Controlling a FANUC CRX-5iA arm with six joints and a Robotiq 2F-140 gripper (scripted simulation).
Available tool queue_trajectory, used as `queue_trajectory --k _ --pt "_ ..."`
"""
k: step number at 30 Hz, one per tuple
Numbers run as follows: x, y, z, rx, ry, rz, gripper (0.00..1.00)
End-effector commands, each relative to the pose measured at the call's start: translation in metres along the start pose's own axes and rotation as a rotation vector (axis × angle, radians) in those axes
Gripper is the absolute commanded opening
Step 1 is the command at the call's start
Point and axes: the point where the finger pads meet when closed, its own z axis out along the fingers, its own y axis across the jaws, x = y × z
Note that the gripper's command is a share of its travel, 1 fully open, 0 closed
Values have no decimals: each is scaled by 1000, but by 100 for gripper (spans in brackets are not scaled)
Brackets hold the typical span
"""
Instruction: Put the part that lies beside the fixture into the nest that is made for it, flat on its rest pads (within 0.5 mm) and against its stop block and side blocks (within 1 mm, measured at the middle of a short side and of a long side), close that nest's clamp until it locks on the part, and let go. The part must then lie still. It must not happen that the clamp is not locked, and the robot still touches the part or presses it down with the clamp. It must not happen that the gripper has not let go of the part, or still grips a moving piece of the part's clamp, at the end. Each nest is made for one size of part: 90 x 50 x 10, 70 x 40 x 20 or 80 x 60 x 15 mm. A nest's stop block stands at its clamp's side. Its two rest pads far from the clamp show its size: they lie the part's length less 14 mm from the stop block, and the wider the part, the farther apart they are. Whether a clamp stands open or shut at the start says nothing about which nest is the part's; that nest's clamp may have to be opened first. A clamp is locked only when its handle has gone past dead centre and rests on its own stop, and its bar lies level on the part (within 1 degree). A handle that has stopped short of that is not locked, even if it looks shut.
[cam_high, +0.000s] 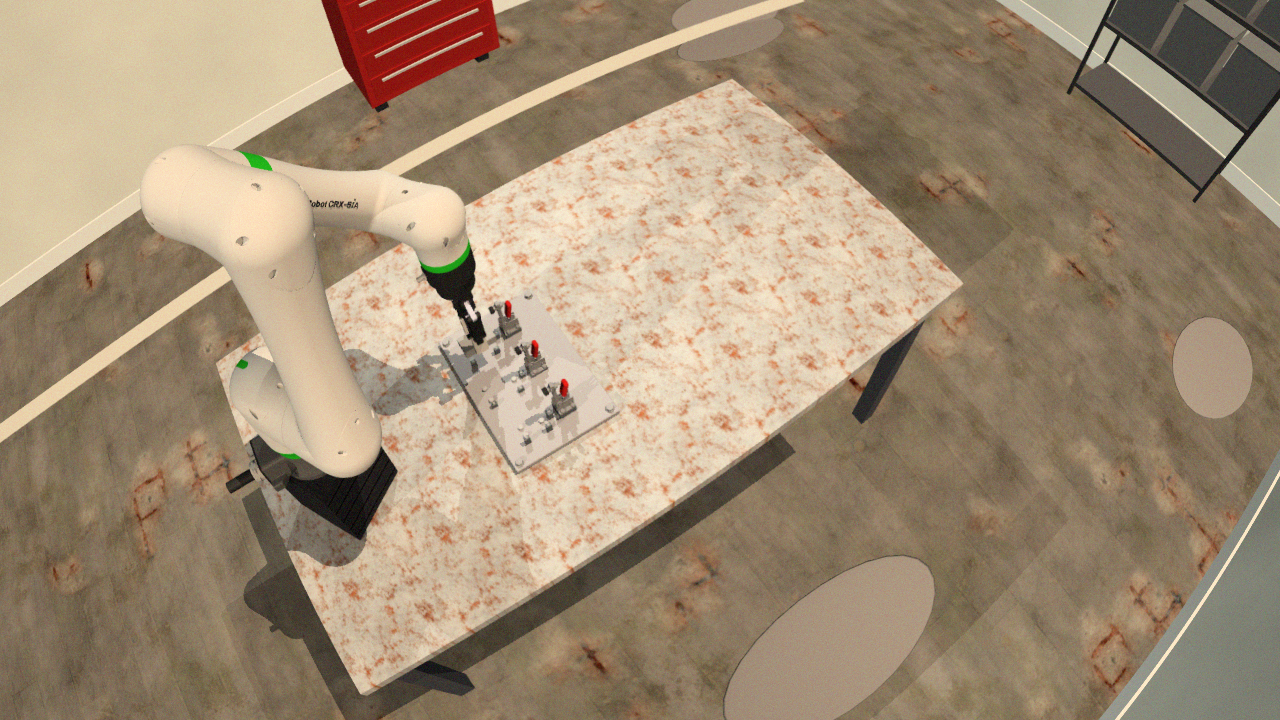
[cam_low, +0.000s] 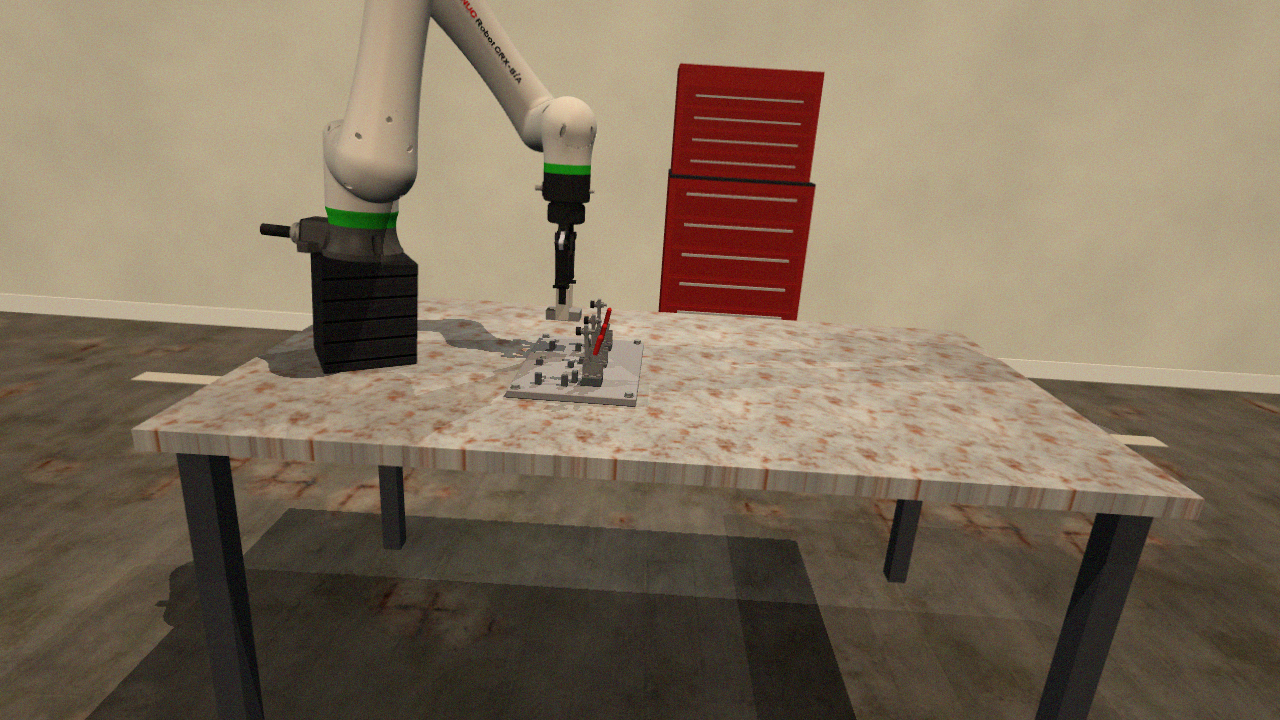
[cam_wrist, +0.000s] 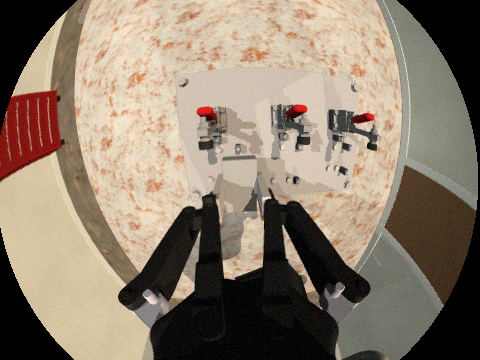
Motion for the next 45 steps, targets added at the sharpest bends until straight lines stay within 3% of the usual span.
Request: queue_trajectory --k 1,4,12,19,29,45 --pt "3 44 1 7 -3 -3 0" --pt "3 54 1 7 -3 -3 0" --pt "4 124 3 7 -3 -3 0" --pt "4 164 5 7 -3 -3 0" --pt "5 181 5 7 -3 -3 0" --pt "5 182 5 7 -3 -3 0"
